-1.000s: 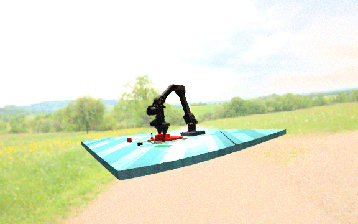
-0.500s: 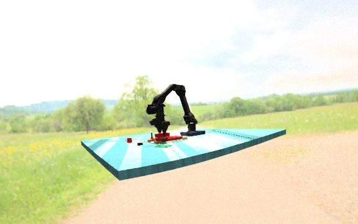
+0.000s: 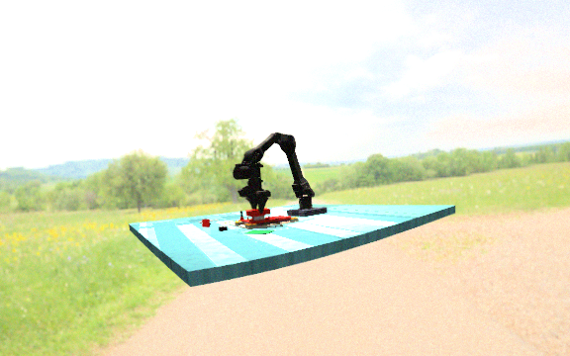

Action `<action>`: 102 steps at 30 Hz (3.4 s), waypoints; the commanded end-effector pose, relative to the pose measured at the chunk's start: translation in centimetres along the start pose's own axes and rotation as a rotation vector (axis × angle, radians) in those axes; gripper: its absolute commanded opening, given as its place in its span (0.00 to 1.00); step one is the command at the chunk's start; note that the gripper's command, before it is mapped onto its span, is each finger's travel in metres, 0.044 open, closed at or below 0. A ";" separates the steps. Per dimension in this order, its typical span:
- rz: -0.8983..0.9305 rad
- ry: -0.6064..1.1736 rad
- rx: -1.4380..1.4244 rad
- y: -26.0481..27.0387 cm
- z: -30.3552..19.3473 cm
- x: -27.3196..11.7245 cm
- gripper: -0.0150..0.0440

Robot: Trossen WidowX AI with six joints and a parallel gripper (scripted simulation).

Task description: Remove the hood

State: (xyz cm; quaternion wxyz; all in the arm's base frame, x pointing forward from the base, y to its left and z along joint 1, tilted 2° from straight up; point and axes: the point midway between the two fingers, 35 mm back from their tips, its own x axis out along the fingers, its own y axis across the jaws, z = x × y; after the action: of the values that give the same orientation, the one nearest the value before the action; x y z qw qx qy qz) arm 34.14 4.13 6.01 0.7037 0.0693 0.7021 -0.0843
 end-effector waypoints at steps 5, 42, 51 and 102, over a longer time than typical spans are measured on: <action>0.006 -0.016 0.002 0.1 0.2 -1.0 0.25; 0.001 -0.007 0.000 -5.8 1.2 -4.7 0.25; 0.000 -0.010 0.002 -9.2 1.4 -4.8 0.25; -0.012 -0.016 0.002 -21.3 -0.7 -4.5 0.25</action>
State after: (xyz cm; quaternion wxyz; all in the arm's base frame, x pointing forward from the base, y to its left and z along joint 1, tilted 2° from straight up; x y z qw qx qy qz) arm 28.85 -16.41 11.18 0.7083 0.0674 0.6969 -0.0902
